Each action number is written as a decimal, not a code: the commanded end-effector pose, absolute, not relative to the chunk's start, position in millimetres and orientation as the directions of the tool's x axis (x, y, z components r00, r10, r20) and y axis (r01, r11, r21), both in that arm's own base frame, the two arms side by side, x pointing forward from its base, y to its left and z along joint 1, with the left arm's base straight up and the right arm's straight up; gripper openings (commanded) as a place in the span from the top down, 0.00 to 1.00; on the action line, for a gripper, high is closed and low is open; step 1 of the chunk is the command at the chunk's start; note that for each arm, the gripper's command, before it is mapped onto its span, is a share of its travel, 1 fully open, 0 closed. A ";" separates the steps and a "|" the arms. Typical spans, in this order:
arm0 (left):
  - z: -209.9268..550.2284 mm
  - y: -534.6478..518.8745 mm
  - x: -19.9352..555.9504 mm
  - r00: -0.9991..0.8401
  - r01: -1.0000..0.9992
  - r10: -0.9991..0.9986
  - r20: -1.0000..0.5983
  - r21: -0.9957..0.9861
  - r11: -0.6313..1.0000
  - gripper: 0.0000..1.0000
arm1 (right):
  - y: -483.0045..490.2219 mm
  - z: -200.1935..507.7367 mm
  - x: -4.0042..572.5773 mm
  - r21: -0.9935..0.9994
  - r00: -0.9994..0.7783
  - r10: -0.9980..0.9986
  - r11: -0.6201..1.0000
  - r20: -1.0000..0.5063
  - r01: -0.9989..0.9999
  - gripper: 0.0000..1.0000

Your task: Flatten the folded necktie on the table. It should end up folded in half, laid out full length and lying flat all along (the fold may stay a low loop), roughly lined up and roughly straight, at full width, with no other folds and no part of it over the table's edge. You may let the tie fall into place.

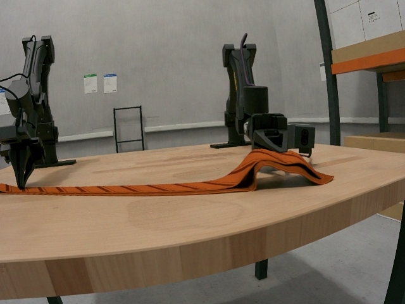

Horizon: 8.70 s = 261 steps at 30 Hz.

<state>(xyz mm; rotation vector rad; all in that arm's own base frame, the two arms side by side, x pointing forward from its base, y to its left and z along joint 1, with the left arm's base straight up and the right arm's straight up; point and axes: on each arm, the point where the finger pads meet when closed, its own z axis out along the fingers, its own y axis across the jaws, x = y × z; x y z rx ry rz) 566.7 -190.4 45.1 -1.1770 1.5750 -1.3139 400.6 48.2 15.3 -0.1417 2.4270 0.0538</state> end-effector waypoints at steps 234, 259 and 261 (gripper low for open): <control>56.8 -167.8 569.9 -0.286 -0.199 -0.958 0.000 -0.978 0.060 0.57 | 45.9 9.3 397.8 0.000 -0.760 -0.093 0.993 -0.643 -0.121 0.96; 56.8 -153.6 575.4 -0.286 -0.199 -0.958 0.000 -0.978 0.060 0.57 | 45.9 9.3 397.8 0.000 -0.760 -0.093 0.993 -0.643 -0.121 0.96; 56.8 -152.0 575.9 -0.286 -0.199 -0.958 0.000 -0.978 0.060 0.57 | 45.9 9.3 397.8 0.000 -0.760 -0.093 0.993 -0.643 -0.121 0.96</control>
